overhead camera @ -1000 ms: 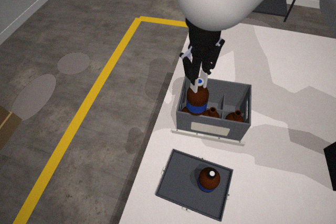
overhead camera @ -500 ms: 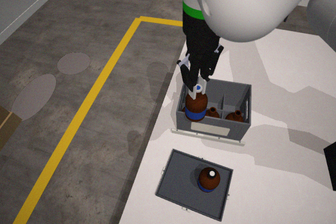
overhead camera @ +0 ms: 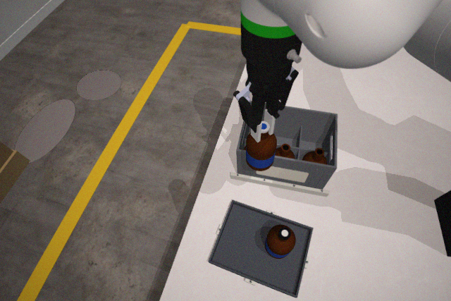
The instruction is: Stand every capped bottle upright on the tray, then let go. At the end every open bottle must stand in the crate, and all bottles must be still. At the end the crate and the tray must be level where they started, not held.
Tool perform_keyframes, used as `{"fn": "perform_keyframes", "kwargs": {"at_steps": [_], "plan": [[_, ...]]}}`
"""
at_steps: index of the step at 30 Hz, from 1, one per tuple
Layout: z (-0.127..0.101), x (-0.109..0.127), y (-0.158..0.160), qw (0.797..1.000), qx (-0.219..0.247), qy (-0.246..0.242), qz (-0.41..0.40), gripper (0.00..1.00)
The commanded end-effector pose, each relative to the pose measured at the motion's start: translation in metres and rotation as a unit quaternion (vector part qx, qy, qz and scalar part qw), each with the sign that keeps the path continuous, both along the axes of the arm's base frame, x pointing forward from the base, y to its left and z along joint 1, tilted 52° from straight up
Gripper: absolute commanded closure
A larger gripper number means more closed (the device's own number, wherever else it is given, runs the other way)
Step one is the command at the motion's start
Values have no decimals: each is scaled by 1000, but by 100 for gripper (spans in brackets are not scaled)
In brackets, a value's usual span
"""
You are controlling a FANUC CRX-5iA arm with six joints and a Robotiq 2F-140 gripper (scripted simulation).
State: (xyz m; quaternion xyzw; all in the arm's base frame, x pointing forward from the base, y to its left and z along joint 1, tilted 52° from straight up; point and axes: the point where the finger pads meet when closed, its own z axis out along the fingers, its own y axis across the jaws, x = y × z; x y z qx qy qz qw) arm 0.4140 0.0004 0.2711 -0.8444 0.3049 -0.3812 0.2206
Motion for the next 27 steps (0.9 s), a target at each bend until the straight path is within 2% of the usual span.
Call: {"fn": "perform_keyframes", "kwargs": {"at_steps": [1,27], "plan": [[0,-1,5,1000,-3,-1,-6,100],[4,-5,47,1000,-3,-1,-5,100]]}}
